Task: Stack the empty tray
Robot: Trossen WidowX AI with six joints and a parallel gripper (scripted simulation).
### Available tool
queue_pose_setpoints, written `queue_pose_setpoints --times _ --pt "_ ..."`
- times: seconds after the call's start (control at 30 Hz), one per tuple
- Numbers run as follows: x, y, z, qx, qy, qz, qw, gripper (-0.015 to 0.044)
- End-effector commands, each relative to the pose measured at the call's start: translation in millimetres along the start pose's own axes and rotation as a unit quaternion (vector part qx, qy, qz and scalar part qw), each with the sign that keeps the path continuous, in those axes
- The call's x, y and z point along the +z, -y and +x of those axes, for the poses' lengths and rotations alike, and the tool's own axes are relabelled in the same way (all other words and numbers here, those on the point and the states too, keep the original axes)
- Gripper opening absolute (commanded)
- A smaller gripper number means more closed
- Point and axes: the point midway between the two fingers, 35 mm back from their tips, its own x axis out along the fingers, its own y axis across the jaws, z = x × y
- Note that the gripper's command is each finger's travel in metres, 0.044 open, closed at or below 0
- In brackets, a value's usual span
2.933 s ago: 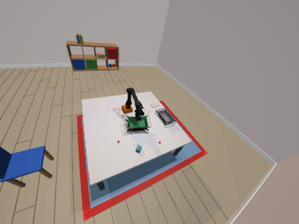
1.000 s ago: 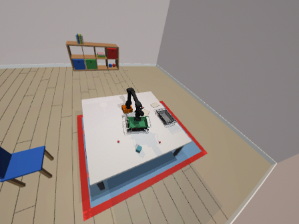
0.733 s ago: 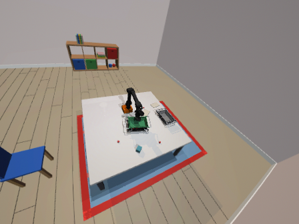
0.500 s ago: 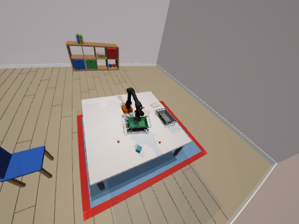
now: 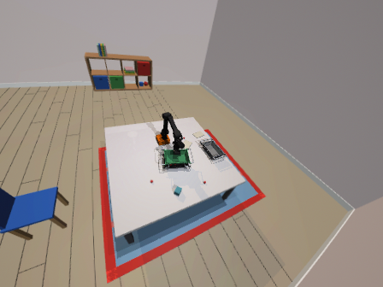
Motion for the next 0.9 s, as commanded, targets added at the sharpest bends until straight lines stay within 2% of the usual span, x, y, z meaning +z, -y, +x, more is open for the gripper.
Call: queue_pose_setpoints --times 0.0,0.27,0.87 --pt "-0.1 -0.7 1.0 0.001 0.000 0.000 1.000 0.0000" --pt "-1.0 -9.4 13.3 0.016 -0.001 0.002 1.000 0.0000" --pt "-1.0 -9.7 13.6 0.016 -0.001 0.002 1.000 0.0000"
